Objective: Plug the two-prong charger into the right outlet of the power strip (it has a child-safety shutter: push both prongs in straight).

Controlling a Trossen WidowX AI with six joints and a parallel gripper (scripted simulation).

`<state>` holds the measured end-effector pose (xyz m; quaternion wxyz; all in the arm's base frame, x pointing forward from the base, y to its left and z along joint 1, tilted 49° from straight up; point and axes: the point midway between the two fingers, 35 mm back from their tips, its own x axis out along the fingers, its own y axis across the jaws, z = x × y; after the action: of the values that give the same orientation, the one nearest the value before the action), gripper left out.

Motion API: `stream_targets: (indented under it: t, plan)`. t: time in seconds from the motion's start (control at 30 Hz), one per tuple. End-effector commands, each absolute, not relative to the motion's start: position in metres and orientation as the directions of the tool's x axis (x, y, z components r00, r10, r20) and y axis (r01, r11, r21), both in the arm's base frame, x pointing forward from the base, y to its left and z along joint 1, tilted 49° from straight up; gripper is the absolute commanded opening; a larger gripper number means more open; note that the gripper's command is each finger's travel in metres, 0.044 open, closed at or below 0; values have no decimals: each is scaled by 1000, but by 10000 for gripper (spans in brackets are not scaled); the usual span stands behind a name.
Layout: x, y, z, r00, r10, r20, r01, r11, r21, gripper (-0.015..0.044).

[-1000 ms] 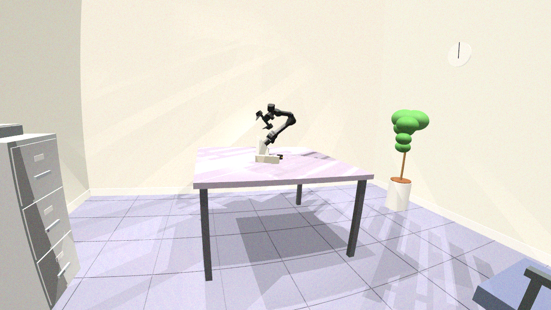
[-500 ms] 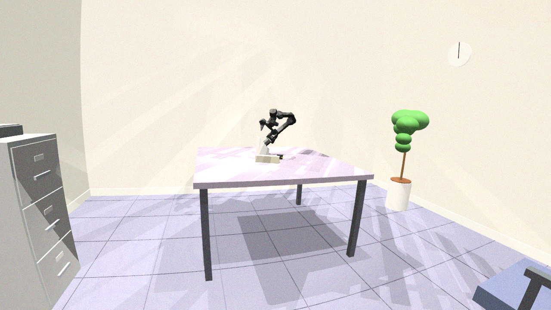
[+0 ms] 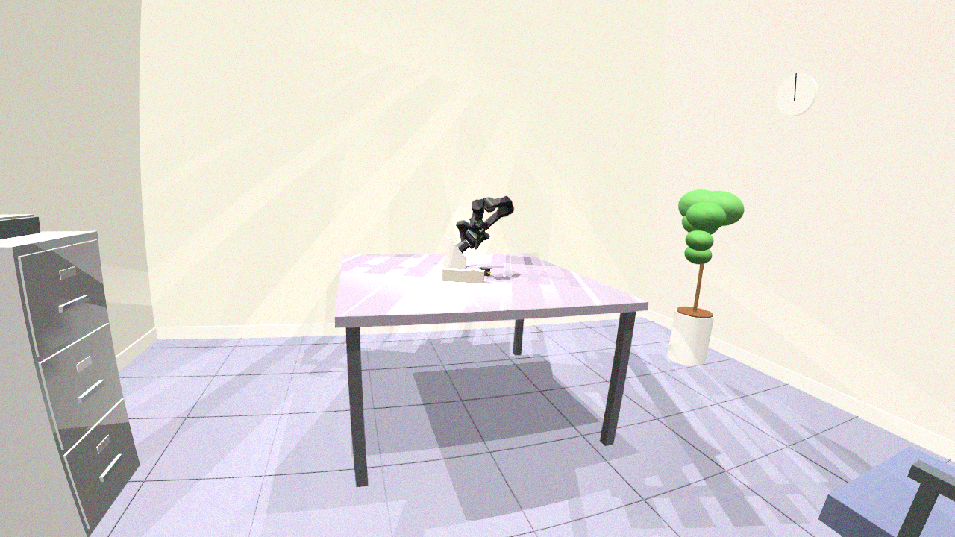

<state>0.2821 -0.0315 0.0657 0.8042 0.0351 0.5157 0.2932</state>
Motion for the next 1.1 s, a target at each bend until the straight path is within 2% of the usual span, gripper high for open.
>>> stream_targets:
  t: [0.0,0.8,1.07]
  plan:
    - [276,-9,65,225,564,-794,-474,776,417,440]
    - [225,87,79,-148,717,-681,-533,522,666,440]
    - [223,91,78,-158,719,-677,-532,516,671,440]
